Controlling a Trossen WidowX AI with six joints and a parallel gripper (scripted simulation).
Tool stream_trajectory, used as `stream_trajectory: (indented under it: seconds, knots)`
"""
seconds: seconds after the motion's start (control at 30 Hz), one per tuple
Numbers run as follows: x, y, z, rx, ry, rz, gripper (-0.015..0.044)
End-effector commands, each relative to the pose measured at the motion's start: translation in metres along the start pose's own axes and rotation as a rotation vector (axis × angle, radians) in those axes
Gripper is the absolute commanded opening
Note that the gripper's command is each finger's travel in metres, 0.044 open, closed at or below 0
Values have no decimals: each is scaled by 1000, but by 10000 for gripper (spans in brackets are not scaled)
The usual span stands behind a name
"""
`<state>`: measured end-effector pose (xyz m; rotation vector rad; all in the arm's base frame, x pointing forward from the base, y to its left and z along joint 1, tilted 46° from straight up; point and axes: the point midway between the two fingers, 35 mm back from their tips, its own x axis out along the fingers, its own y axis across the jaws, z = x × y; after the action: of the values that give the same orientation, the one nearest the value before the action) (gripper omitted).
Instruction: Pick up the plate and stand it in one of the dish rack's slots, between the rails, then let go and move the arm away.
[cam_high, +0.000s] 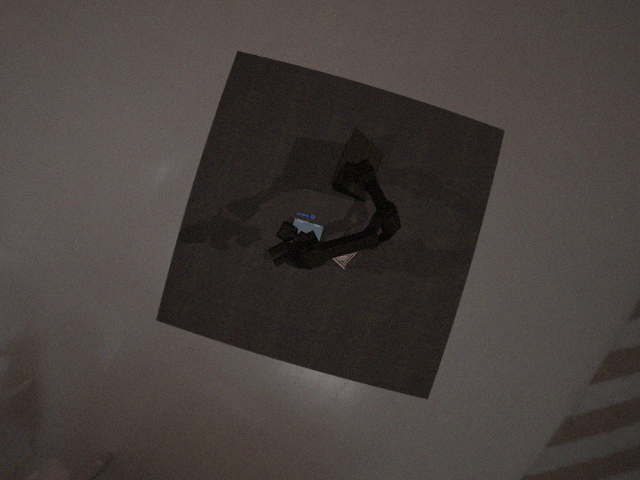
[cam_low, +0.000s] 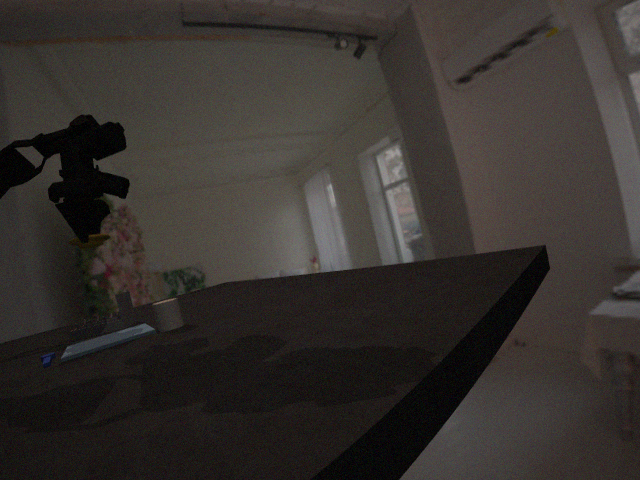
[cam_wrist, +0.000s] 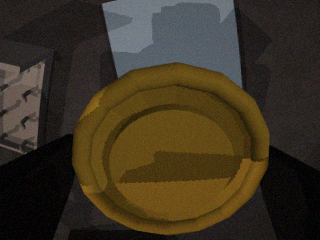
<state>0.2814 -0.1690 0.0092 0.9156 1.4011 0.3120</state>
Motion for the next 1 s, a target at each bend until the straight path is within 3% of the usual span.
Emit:
stream_trajectory:
  seconds: [0.0,0.97]
  knots:
    - [-4,20,-5,119,-2,0,0]
    - [-7,136,-77,1119,-2,-1,0]
